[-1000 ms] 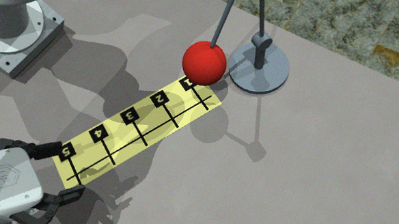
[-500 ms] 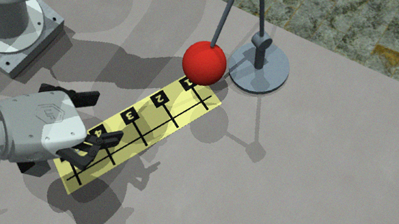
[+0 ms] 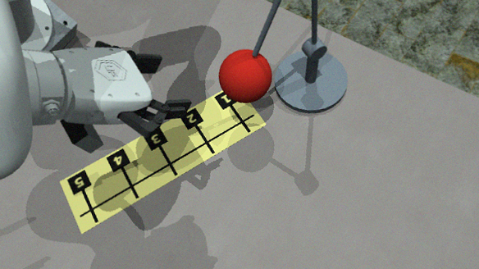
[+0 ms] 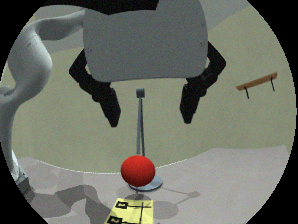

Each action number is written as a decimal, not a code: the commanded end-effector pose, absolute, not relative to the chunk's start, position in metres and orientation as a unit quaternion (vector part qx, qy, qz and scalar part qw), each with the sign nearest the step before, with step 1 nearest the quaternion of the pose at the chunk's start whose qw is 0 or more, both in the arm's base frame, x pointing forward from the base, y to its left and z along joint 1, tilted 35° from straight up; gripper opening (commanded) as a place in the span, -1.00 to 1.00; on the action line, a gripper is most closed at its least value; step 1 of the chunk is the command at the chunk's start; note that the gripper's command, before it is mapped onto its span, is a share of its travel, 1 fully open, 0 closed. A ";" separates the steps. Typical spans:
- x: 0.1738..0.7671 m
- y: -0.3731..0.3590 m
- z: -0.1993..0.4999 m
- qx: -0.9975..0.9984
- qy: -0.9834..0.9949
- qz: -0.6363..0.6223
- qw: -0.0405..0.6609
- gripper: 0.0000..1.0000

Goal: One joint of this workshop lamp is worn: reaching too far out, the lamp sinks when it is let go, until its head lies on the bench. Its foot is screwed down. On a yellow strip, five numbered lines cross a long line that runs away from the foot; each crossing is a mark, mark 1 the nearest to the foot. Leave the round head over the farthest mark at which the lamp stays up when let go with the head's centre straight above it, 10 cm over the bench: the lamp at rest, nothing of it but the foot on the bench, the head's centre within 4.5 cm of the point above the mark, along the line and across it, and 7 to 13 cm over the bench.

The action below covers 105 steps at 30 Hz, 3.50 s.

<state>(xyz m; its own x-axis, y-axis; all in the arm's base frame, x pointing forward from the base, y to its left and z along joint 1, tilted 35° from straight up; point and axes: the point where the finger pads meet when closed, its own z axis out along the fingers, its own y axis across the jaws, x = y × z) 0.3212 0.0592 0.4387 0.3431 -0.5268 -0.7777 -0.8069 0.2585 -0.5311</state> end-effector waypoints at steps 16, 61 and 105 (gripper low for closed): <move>0.295 0.156 0.463 -0.585 0.572 0.121 0.563 1.00; 0.324 0.227 0.436 -0.583 0.576 0.119 0.560 1.00; 0.346 0.260 0.422 -0.583 0.576 0.118 0.561 -1.00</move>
<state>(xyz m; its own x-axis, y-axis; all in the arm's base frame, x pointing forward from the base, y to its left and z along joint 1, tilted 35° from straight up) 0.3459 0.2603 0.4212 0.3082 -0.5394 -0.7836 -0.8042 0.2922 -0.5175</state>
